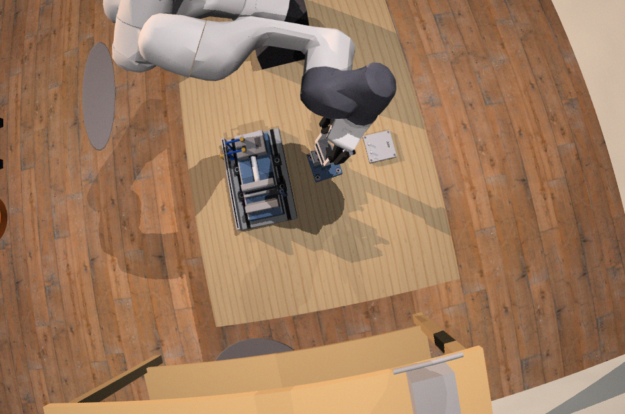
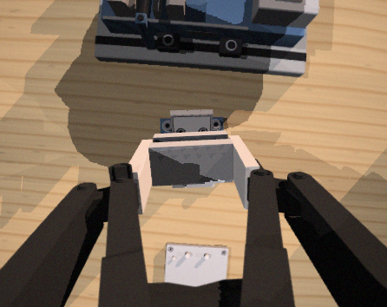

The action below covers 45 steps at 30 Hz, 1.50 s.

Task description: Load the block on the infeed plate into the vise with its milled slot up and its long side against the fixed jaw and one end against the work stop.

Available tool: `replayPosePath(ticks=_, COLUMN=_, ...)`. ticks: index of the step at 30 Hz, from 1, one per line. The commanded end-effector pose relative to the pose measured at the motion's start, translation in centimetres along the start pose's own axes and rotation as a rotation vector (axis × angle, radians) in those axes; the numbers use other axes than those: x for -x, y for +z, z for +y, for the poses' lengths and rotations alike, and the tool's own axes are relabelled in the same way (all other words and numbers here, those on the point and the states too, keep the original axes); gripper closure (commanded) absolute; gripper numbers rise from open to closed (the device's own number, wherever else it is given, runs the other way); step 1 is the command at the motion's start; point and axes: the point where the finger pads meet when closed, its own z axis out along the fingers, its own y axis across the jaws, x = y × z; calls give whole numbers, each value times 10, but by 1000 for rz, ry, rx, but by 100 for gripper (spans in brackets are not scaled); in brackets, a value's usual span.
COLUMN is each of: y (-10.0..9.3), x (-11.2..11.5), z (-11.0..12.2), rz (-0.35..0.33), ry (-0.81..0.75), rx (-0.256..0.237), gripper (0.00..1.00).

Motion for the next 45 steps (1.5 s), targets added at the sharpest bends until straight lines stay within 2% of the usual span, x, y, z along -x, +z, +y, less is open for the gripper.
replayPosePath(ticks=1, y=1, x=-6, z=1, rz=64, ry=20, rx=8, gripper=100)
replayPosePath(ticks=22, y=1, x=-1, z=1, rz=279, ry=19, rx=10, gripper=100)
replayPosePath(ticks=24, y=1, x=-1, z=1, rz=279, ry=19, rx=10, gripper=100)
replayPosePath(ticks=38, y=2, x=2, z=1, rz=392, ry=19, rx=11, gripper=100)
replayPosePath(ticks=45, y=3, x=3, z=1, rz=420, ry=19, rx=11, gripper=100)
